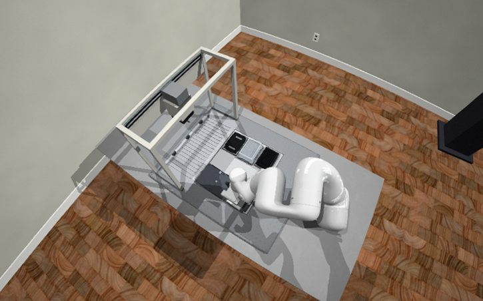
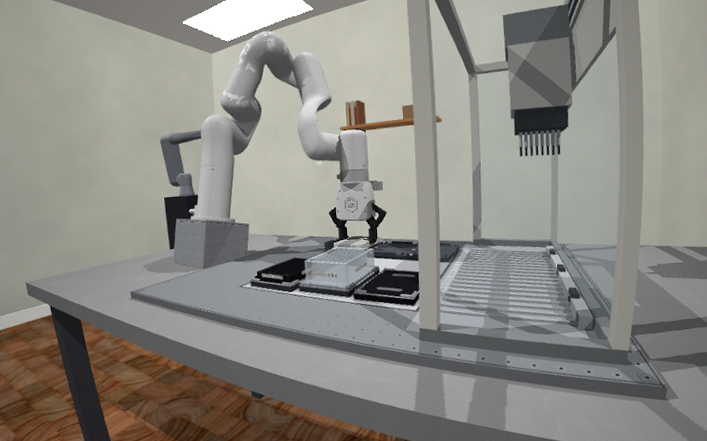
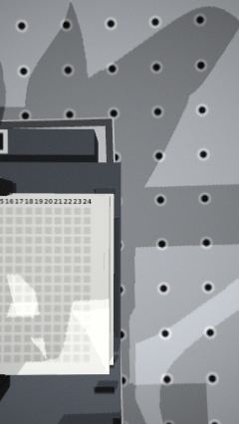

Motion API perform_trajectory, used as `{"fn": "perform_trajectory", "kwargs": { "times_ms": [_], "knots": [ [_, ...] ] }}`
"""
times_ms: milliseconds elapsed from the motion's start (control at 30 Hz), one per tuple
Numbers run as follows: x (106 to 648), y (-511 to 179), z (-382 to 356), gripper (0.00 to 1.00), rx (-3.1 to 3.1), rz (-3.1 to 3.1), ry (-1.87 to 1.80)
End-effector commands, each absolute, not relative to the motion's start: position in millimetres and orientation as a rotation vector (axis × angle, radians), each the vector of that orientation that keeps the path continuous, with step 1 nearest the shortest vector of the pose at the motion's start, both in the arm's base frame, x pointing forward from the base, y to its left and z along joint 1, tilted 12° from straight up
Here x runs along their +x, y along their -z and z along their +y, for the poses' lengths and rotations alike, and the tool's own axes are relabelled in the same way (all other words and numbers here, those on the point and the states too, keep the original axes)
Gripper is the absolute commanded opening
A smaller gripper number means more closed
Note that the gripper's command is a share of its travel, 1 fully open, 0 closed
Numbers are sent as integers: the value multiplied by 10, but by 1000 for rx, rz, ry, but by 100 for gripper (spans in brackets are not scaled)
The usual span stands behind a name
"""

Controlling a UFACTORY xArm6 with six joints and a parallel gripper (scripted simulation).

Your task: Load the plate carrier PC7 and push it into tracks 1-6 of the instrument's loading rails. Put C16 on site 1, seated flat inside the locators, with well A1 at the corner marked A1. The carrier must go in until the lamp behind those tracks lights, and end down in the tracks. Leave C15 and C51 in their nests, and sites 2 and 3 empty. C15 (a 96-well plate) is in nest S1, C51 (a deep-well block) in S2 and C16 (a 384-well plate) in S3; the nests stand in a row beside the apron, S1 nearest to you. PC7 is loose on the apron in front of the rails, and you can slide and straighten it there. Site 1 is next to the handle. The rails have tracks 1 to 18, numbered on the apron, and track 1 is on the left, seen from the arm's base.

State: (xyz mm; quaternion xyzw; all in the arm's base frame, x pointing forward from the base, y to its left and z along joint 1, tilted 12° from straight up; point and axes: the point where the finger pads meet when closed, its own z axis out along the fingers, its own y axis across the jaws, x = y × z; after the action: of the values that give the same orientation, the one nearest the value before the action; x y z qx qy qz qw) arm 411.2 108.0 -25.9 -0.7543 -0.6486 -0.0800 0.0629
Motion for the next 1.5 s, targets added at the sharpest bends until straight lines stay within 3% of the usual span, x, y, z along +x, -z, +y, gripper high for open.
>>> {"fn": "perform_trajectory", "kwargs": {
  "times_ms": [0, 167, 200, 1467],
  "knots": [
    [4126, 247, 1081, 0, -2280, -1961, 246],
    [4127, 247, 1081, 0, -2280, -1961, 246],
    [4127, 254, 1082, 100, -2280, -1961, 246],
    [4124, 190, 1069, 100, -2280, -1961, 246]
  ]
}}
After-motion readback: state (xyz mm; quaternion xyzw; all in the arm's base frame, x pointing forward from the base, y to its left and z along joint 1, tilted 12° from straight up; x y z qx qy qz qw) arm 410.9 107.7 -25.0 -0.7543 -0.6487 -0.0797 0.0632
